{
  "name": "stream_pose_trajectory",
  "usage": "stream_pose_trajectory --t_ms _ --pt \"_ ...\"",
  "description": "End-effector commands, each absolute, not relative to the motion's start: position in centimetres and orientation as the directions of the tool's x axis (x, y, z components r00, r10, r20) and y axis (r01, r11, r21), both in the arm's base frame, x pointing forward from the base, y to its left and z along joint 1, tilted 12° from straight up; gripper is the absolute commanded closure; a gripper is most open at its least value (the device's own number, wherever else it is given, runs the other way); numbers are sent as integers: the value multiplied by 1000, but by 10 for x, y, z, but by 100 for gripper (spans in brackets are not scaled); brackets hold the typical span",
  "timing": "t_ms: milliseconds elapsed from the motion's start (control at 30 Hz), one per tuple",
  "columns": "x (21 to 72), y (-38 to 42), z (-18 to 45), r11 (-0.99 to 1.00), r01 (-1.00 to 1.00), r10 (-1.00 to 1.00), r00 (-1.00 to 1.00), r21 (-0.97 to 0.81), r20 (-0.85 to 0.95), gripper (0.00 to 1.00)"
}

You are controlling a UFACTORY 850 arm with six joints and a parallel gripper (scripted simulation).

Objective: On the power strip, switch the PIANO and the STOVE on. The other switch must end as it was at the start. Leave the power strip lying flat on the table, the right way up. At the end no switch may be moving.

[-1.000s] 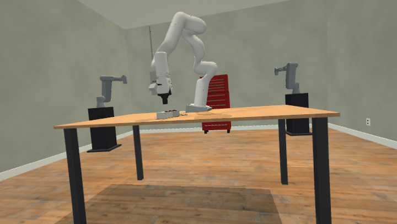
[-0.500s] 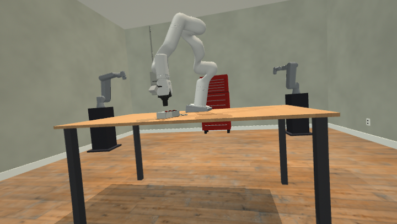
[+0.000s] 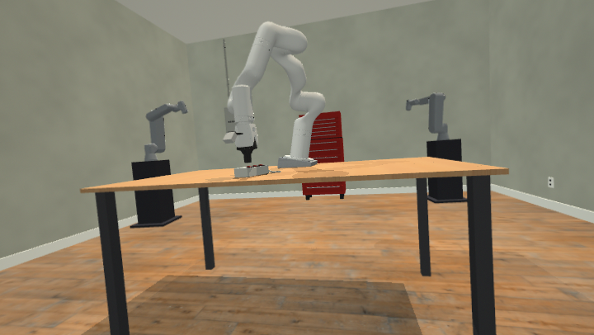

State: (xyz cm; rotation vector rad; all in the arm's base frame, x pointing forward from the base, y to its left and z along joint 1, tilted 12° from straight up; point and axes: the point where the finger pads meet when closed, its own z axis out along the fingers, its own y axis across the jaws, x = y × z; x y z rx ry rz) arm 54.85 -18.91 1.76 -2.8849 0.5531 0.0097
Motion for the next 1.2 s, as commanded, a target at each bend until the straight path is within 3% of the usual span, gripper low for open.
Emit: stream_pose_trajectory --t_ms 0,1167 --pt "550 -189 16 -909 -366 -366 930 -198 -42 100" --pt "550 -188 7 -909 -366 -366 930 -198 -42 100"
